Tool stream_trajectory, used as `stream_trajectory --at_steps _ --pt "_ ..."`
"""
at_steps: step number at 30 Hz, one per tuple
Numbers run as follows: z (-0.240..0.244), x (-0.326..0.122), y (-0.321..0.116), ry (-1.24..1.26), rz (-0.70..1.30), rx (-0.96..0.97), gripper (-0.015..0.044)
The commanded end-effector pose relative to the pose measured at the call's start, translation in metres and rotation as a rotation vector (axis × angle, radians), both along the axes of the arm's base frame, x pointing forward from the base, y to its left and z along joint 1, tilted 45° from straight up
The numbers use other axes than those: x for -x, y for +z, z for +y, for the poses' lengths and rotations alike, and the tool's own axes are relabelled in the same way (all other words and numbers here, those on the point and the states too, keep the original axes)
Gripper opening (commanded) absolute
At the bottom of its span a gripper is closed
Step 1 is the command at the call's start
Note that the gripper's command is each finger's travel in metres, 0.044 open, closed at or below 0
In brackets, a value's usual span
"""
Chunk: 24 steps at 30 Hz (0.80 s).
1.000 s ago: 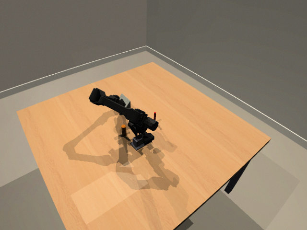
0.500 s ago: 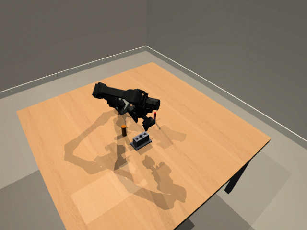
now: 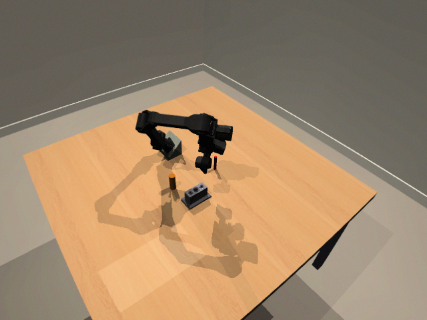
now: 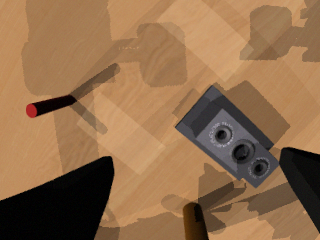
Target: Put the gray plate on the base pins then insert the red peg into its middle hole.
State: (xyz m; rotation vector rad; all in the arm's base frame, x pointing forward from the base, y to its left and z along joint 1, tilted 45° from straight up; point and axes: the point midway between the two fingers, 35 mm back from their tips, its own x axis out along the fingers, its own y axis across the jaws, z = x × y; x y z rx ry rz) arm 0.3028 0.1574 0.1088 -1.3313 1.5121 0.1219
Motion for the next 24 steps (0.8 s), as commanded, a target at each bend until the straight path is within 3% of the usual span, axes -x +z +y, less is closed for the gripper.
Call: stream_trajectory --at_steps 1,20,24 --pt "0.026 0.029 -0.033 -0.428 -0.356 -0.104 0.044" --pt "0.061 0.092 -0.088 -1.326 -1.178 -0.291 0.044" --pt "0.061 0.094 -0.091 -1.38 -1.231 -0.303 0.044"
